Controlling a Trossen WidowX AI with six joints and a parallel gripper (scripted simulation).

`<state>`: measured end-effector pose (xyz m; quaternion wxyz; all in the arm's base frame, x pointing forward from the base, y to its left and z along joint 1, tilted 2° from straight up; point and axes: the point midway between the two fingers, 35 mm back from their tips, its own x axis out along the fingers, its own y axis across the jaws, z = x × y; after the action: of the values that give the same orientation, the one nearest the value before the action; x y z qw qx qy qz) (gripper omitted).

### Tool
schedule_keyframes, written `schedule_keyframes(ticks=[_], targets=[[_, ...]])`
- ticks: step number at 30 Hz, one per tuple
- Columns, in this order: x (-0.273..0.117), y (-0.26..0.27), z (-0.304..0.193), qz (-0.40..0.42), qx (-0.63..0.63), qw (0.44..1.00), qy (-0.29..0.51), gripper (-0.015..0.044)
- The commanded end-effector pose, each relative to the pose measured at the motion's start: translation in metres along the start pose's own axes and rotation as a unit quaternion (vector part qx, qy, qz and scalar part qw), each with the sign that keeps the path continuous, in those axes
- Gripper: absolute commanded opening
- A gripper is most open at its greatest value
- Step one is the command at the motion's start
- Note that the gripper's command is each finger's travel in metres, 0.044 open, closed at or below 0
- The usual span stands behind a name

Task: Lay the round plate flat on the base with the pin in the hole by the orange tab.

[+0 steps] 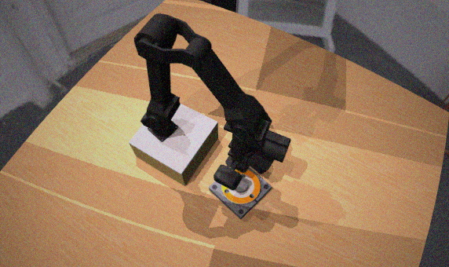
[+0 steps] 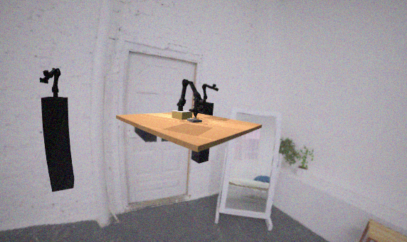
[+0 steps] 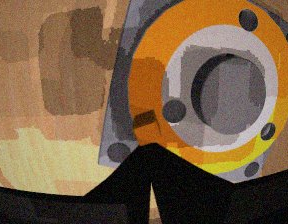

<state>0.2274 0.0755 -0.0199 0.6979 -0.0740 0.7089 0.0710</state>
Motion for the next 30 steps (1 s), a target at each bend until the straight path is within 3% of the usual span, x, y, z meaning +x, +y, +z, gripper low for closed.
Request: schedule_keyframes(ticks=[1, 30], targets=[[-0.001, 0.003, 0.007, 0.002, 0.001, 1.0, -0.005, 0.0], [-0.003, 0.006, 0.038, 0.002, 0.001, 1.0, -0.006, 0.0]])
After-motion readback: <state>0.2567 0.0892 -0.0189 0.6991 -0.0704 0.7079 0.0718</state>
